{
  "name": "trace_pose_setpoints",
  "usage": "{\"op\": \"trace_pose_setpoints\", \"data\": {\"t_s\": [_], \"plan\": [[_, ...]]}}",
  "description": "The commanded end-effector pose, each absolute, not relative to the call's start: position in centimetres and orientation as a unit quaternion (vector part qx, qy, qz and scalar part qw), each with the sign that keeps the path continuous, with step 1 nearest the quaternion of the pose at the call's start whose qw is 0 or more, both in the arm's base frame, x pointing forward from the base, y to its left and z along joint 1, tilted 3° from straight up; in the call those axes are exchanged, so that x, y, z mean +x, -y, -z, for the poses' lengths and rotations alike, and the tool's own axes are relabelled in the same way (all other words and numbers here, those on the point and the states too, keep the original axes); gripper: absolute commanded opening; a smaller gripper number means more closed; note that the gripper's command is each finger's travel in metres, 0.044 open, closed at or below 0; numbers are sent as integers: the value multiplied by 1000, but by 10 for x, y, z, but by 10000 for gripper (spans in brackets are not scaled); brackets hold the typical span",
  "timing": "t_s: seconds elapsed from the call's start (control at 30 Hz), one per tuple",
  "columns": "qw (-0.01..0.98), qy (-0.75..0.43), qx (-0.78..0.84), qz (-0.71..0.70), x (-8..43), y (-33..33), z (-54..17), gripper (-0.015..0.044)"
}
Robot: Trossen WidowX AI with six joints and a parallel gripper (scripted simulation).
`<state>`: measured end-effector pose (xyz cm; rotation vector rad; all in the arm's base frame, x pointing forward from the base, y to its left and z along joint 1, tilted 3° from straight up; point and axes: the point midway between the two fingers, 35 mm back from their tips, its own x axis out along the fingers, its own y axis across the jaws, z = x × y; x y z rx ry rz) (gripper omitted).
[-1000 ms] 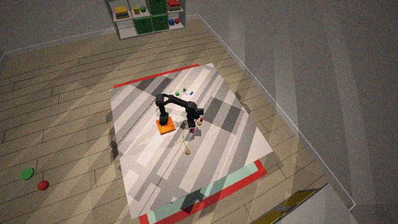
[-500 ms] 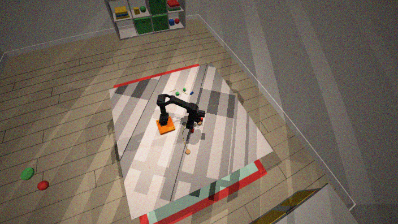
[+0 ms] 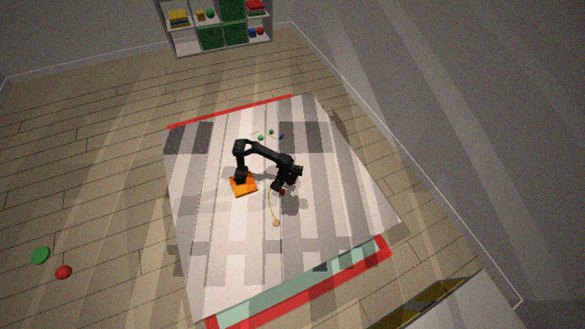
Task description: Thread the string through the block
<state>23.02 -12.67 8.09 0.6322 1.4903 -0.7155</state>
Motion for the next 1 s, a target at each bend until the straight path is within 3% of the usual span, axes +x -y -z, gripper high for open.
{"op": "trace_pose_setpoints", "data": {"t_s": [0.0, 0.97], "plan": [[616, -640, 304, 344, 229, 133, -81, 0], [477, -520, 469, 531, 221, 168, -82, 0]]}}
